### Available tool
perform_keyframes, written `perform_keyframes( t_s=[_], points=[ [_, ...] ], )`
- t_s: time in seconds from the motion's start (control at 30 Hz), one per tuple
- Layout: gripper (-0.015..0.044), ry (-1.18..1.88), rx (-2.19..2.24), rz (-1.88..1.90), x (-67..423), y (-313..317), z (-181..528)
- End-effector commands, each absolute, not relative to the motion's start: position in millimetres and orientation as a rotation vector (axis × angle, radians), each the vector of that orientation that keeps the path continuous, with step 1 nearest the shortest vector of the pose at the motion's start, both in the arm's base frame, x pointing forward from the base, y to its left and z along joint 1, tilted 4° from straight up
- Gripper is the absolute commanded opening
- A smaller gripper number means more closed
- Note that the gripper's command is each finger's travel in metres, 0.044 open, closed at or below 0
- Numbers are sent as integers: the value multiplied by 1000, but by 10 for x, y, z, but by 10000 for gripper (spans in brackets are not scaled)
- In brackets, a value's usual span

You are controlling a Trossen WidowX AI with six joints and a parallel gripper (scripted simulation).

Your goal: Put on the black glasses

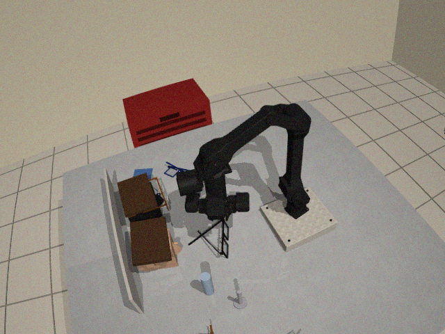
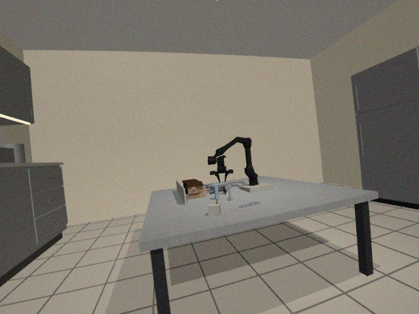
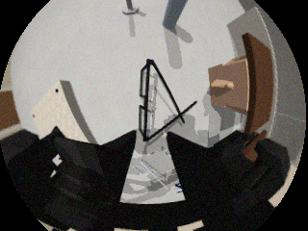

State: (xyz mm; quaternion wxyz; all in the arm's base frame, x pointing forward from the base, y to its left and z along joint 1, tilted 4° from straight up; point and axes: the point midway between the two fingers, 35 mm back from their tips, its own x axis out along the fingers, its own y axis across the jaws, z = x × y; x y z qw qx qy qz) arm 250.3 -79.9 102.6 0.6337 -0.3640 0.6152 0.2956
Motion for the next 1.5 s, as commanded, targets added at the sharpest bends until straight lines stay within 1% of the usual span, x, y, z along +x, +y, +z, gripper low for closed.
perform_keyframes(
  t_s=[0.0, 0.03, 0.07, 0.43, 1.47],
  points=[
    [148, 1412, -830, 695, 2449, -798, 1004],
    [121, 1412, -830, 695, 2449, -798, 1004],
    [120, 1412, -830, 695, 2449, -798, 1004],
    [120, 1412, -830, 695, 2452, -798, 977],
    [120, 1412, -830, 696, 2447, -796, 469]
  ],
)
